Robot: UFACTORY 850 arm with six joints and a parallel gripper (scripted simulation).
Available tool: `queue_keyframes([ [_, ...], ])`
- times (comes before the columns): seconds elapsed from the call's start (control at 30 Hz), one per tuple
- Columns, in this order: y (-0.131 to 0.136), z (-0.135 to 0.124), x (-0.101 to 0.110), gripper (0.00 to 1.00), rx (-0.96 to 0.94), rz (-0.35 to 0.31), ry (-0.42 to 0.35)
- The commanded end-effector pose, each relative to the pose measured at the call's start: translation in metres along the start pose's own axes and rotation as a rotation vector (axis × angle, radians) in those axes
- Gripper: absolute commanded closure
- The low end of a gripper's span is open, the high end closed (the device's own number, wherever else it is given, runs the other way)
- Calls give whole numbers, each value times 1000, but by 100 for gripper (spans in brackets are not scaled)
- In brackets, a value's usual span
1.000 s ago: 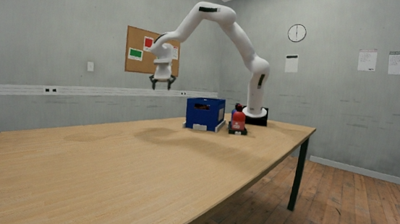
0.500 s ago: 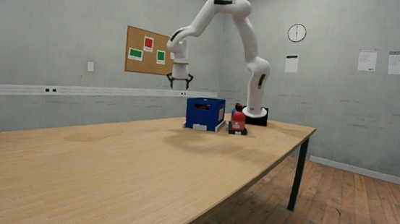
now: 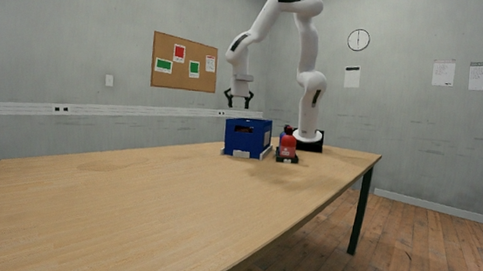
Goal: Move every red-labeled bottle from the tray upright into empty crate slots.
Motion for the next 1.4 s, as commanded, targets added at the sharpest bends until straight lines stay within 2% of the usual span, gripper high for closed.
queue_keyframes([
  [0.0, -28, 3, 3, 0, 55, -3, -47],
  [0.2, -32, 3, 2, 0, 64, -2, -53],
  [0.23, -32, 3, 2, 100, 64, -2, -53],
  [1.37, -32, 3, 2, 100, 64, -2, -53],
])
Point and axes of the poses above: the point where the finger pads meet when closed, its own x axis back along the fingers, its own y axis across the jaws, z = x × y, the point moved 7 cm from there along x, back along the fingers, and after that the axes turned 2 degrees about -x, right-handed, at the moved point
